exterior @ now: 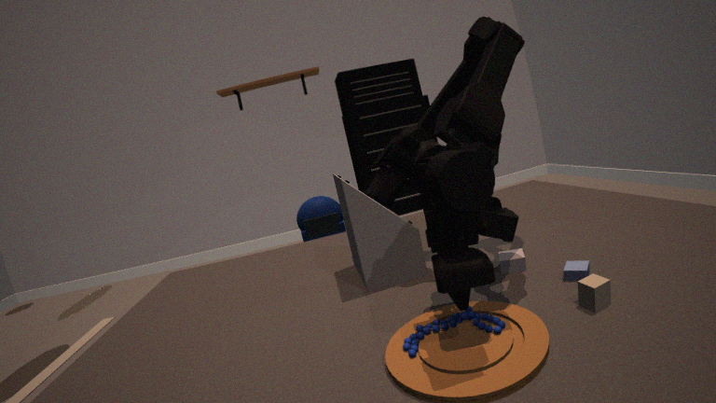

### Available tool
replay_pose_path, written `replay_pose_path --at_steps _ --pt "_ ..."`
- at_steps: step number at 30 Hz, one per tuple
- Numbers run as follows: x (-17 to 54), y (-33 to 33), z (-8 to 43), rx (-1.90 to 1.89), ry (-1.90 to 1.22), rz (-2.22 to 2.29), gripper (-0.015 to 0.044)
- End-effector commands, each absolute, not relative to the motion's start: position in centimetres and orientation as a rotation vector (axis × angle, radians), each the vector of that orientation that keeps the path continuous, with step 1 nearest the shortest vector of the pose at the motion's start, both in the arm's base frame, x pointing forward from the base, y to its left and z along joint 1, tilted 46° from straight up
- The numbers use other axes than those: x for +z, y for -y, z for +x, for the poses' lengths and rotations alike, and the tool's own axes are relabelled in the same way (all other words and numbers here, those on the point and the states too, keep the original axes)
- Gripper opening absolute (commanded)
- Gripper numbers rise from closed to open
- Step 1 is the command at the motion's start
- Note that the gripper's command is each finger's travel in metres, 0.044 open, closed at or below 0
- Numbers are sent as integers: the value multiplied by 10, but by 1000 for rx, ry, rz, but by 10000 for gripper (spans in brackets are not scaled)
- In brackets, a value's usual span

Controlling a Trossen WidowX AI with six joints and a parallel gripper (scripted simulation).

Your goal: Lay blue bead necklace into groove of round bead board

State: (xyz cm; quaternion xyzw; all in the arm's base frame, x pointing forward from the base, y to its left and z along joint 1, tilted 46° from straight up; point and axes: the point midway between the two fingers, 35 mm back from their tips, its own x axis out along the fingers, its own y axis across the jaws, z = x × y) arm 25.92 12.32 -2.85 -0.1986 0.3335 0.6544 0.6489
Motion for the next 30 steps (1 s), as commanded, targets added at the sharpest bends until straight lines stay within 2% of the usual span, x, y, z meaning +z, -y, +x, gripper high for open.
replay_pose_path --at_steps 1,10,26,27,30 --pt "-30 -125 258 1486 -758 -448 0" --pt "-36 -132 257 1487 -758 -448 0" --pt "-30 -125 258 1485 -758 -449 420" --pt "-33 -128 257 1485 -762 -448 440" --pt "-30 -124 258 1486 -759 -448 440"
